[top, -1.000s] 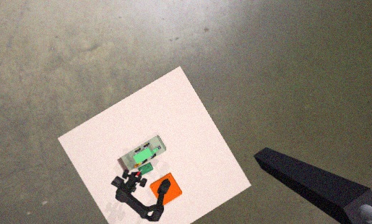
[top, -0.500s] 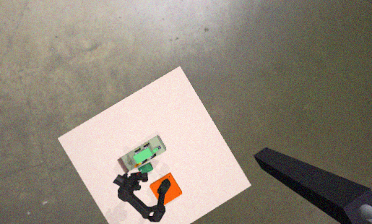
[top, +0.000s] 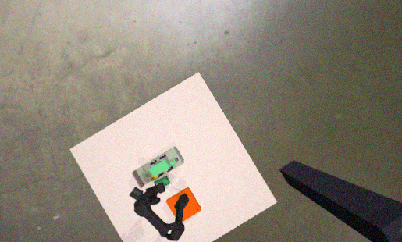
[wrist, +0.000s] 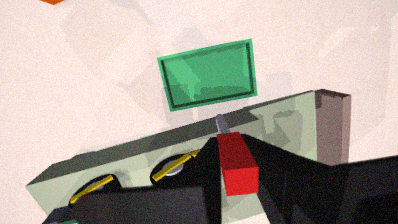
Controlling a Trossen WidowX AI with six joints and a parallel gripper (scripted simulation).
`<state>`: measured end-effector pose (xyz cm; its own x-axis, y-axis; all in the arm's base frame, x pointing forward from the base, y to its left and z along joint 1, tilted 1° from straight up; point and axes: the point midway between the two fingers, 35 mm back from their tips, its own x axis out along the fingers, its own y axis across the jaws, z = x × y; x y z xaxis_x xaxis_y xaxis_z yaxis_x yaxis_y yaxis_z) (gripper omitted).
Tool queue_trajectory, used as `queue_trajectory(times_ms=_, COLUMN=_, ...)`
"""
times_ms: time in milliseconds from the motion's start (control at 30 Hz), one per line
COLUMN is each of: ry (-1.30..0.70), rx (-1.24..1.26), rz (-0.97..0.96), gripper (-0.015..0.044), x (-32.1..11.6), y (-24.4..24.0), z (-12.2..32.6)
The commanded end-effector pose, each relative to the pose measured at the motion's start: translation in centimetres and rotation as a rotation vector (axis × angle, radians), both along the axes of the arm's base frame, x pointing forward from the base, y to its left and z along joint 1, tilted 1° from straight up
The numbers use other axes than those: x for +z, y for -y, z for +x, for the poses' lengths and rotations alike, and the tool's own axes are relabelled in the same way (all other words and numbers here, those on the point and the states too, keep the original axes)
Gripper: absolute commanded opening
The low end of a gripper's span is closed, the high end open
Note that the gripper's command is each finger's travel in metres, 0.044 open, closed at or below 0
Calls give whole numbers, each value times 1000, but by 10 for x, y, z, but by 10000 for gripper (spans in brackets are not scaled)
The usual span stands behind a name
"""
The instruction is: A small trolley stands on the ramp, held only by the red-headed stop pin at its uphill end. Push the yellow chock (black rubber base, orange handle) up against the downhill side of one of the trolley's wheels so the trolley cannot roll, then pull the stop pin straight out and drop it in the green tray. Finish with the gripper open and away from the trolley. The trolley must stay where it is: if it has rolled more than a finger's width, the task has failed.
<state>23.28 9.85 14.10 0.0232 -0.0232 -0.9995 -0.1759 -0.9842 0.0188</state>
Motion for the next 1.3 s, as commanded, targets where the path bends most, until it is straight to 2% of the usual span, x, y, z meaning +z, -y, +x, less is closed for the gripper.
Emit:
queue_trajectory(times_ms=0, ry=-4, rx=18, rz=5, gripper=0, x=-1, y=0, z=-1)
queue_trajectory(times_ms=400, ry=-14, rx=73, rz=13, gripper=0, x=-21, y=0, z=-28)
queue_trajectory(times_ms=567, ry=-13, rx=73, rz=27, gripper=0, x=-23, y=-1, z=-28)
queue_trajectory(times_ms=867, ry=9, rx=76, rz=175, gripper=0, x=-46, y=-8, z=-25)
queue_trajectory(times_ms=1267, ry=11, rx=76, rz=188, gripper=0, x=-81, y=-26, z=-23)
